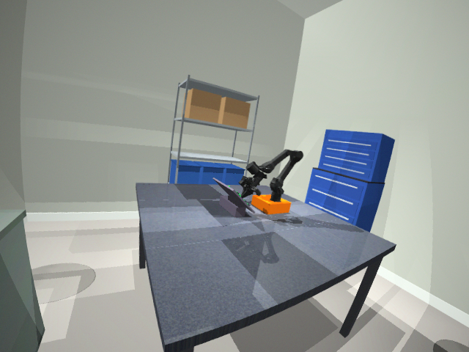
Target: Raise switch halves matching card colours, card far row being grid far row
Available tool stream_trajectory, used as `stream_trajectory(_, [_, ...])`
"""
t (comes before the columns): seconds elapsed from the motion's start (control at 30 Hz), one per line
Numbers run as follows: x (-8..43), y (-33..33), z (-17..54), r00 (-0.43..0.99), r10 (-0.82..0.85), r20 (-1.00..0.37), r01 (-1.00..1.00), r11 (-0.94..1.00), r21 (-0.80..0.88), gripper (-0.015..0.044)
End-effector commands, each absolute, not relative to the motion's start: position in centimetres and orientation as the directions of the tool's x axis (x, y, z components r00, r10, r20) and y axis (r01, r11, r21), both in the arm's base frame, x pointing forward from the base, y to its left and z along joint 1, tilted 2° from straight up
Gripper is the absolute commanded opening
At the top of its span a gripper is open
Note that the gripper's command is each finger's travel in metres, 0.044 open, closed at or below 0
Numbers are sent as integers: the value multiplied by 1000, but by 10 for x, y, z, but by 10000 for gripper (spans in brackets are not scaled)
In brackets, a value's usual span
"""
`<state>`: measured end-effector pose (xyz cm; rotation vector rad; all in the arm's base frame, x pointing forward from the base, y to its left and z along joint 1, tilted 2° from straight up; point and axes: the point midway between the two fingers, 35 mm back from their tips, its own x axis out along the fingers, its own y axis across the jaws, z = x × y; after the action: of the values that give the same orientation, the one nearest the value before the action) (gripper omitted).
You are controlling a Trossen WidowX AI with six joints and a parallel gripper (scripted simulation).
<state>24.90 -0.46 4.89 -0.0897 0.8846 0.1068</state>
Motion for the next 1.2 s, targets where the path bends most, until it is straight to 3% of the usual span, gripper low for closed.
stream_trajectory(0.0, [249,-5,47,627,53,-777,-125,992,-33,0])
stream_trajectory(1.17, [252,-5,44,627,54,-777,-125,992,-33,0])
